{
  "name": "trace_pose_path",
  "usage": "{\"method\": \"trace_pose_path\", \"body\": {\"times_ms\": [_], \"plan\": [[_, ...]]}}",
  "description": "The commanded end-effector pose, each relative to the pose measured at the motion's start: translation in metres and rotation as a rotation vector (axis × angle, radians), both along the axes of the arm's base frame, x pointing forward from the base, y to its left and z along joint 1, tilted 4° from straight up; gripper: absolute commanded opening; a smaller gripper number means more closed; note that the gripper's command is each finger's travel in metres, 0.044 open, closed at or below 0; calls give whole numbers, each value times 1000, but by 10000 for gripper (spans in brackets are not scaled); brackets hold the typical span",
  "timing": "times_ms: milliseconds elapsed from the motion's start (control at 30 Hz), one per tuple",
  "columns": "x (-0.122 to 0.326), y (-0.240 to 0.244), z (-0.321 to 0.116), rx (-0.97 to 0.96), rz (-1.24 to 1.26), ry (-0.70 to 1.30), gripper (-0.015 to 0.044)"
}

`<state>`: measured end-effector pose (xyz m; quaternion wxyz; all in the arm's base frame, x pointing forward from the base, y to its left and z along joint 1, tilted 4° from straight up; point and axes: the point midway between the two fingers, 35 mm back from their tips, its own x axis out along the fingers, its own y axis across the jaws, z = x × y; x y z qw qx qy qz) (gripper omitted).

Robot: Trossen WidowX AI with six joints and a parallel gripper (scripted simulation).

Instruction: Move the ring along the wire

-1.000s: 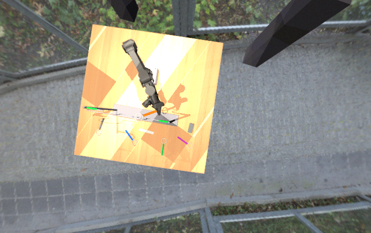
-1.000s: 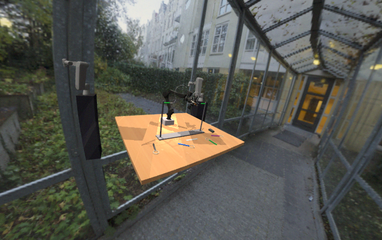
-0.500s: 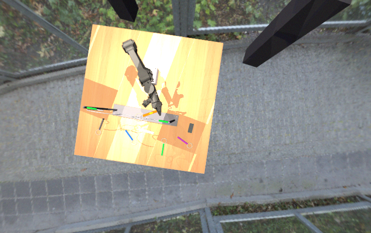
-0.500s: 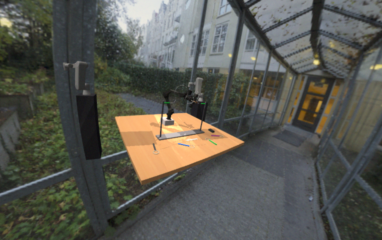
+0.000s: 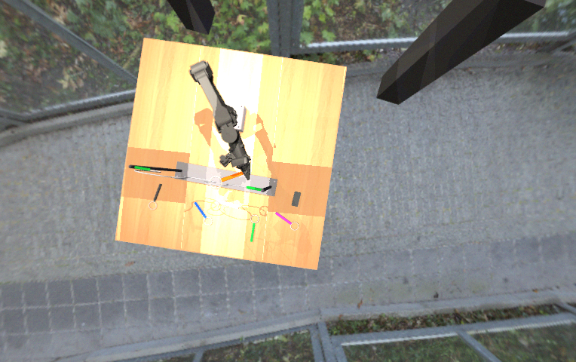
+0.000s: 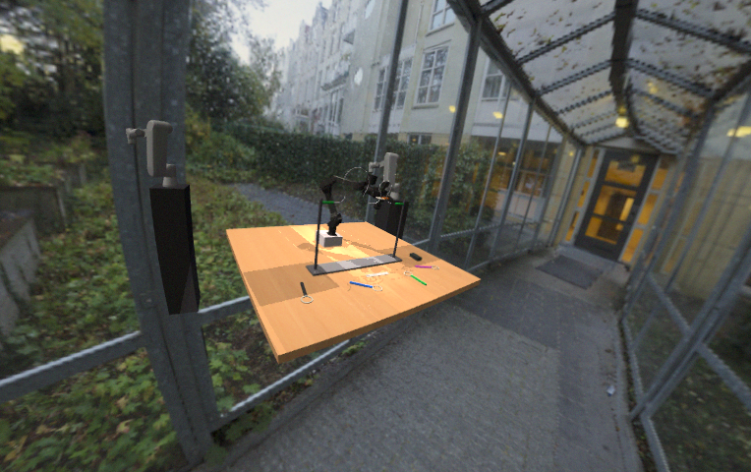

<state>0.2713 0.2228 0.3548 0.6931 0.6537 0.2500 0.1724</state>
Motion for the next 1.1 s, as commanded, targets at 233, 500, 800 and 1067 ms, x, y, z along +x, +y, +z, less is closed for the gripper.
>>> {"method": "trace_pose_path", "body": {"times_ms": [233,500,800,1067], "plan": [[-1,-1,20,94,3,-3,-150],[-1,-2,28,150,4,3,-150],[-1,-3,38,212,5,9,-150],[-1,-5,46,267,5,15,-150]]}}
